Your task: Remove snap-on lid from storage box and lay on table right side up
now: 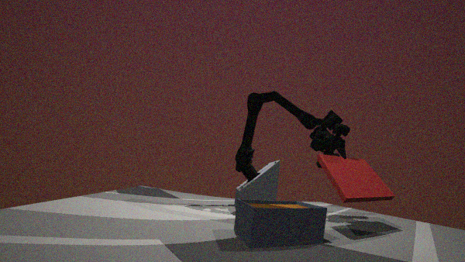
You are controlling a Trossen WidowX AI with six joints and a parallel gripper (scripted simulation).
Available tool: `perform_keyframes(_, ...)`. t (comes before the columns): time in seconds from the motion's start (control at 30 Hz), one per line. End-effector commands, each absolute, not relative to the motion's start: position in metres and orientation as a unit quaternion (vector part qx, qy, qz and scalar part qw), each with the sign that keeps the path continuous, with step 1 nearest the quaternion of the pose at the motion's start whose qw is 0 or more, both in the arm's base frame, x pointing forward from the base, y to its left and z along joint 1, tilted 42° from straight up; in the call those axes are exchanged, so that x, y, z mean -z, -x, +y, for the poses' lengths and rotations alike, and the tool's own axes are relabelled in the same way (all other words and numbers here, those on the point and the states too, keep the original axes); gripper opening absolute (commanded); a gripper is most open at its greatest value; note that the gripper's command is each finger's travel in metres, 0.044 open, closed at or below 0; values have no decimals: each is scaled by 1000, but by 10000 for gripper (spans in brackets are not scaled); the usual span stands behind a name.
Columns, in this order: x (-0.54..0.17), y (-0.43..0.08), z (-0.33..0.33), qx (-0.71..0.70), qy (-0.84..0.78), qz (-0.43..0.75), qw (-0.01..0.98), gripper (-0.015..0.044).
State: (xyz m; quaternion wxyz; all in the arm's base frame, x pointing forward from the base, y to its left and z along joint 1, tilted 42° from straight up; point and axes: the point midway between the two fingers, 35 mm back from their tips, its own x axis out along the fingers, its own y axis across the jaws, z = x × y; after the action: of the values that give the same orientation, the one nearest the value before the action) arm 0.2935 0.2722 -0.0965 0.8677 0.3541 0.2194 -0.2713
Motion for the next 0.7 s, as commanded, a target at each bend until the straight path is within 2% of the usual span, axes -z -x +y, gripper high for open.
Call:
perform_keyframes(0.0, 99, -292, 285, 266, -361, 215, 867, 0)
perform_keyframes(0.67, 123, -279, 314, 266, -363, 216, 867, 0)
